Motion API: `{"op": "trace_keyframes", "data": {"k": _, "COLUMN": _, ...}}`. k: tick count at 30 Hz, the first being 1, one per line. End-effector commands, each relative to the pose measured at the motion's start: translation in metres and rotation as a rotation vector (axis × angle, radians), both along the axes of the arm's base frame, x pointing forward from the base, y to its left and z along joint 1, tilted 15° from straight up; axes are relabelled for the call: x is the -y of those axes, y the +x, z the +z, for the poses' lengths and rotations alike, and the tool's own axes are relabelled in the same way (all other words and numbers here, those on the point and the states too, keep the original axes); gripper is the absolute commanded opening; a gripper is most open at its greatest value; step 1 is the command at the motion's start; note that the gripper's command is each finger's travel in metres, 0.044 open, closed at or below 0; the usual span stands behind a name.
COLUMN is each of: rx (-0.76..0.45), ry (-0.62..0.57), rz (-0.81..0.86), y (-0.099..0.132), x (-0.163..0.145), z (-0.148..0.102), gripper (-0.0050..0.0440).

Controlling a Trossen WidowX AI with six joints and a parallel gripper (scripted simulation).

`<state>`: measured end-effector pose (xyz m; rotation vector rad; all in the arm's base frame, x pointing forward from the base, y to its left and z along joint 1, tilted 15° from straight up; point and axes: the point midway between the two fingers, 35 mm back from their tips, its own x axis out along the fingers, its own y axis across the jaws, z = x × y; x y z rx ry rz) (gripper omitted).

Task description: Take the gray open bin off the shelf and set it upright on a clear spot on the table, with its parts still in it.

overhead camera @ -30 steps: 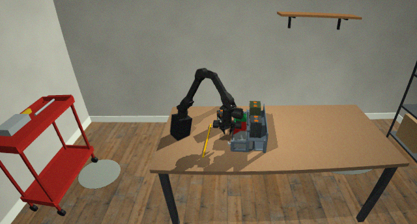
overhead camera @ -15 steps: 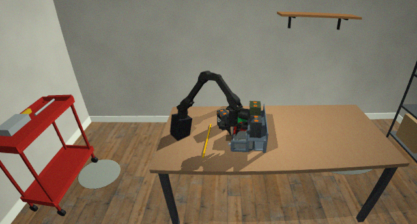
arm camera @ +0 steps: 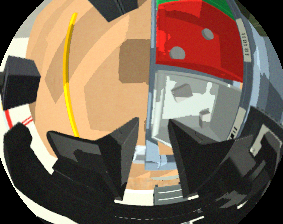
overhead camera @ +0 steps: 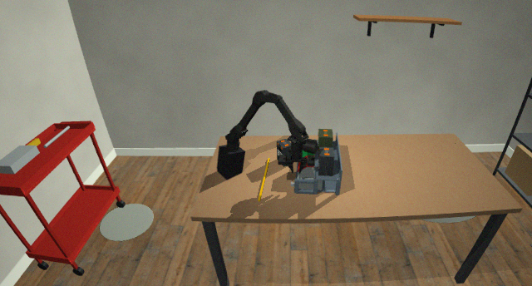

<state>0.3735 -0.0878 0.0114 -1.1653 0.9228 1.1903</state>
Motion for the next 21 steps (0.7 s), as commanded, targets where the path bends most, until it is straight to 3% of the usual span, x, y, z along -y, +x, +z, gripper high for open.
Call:
{"op": "trace_keyframes", "data": {"k": 1, "rx": 0.032, "ry": -0.012, "rz": -0.003, "y": 0.0035, "x": 0.0019, "z": 0.011, "gripper": 0.015}}
{"op": "trace_keyframes", "data": {"k": 21, "rx": 0.031, "ry": -0.012, "rz": -0.003, "y": -0.0018, "x": 0.0011, "z": 0.0103, "gripper": 0.015}}
